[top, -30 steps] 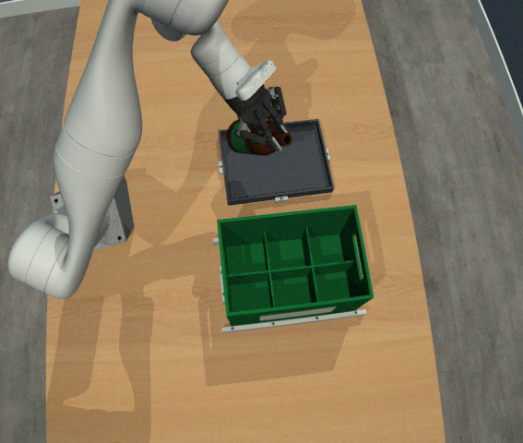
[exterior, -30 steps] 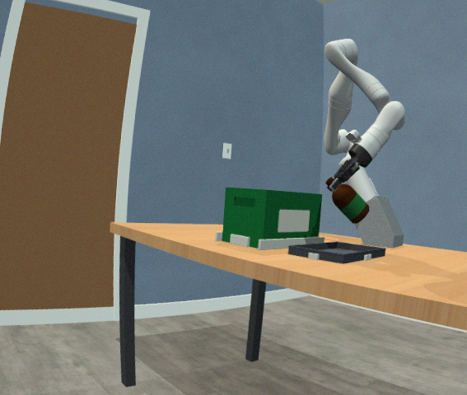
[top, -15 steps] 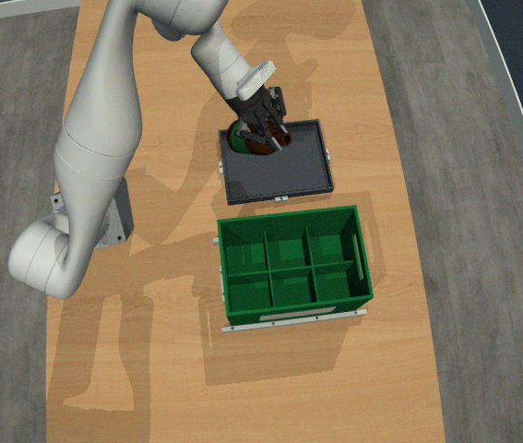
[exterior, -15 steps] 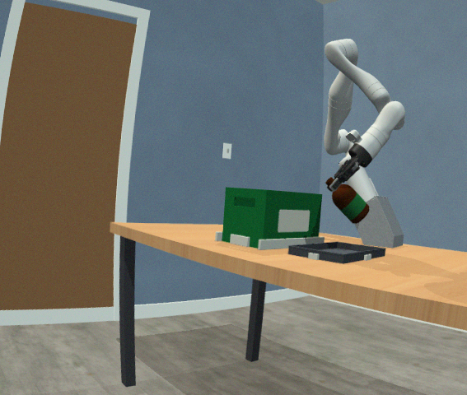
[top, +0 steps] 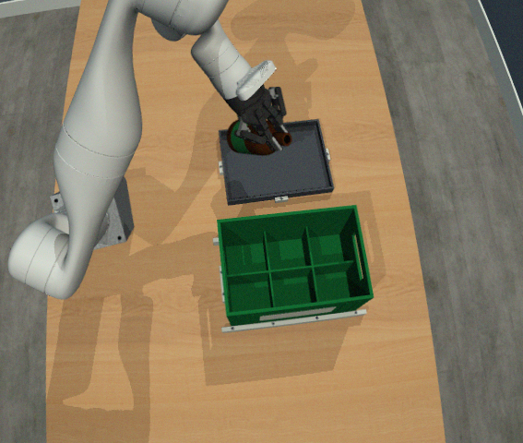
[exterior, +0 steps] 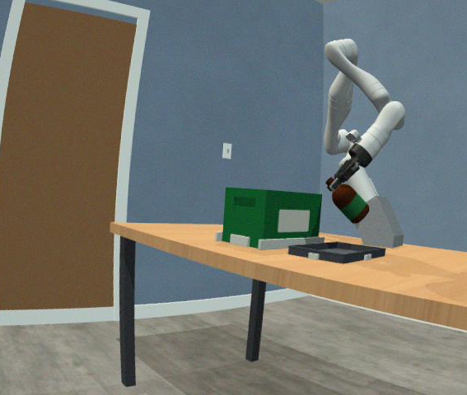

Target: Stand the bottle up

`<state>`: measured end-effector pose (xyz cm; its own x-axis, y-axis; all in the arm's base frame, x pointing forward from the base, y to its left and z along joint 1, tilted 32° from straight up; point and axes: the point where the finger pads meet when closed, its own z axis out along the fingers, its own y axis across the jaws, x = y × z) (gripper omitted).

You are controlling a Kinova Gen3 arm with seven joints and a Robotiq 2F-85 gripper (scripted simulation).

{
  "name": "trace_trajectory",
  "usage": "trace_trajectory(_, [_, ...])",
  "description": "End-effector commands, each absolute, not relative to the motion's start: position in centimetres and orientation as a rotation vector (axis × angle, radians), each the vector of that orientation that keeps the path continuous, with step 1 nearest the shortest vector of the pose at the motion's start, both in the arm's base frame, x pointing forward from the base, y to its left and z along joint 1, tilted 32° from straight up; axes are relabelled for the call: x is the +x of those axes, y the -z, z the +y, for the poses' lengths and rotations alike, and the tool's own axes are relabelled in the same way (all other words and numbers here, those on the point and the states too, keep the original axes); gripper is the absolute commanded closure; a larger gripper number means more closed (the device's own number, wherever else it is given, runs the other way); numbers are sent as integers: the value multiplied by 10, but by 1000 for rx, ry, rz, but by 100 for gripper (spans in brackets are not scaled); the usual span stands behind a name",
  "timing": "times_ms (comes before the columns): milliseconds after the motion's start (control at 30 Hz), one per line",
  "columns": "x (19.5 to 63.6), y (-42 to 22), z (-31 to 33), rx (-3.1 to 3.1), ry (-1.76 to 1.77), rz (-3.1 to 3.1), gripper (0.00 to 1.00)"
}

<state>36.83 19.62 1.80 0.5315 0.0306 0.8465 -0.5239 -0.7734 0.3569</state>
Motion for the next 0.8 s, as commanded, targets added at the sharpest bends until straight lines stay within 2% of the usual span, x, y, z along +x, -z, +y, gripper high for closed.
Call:
trace_trajectory(0, [368,-18,197,2179,-1224,-397,100])
trace_trajectory(767, [368,-18,196,2104,-1325,-356,100])
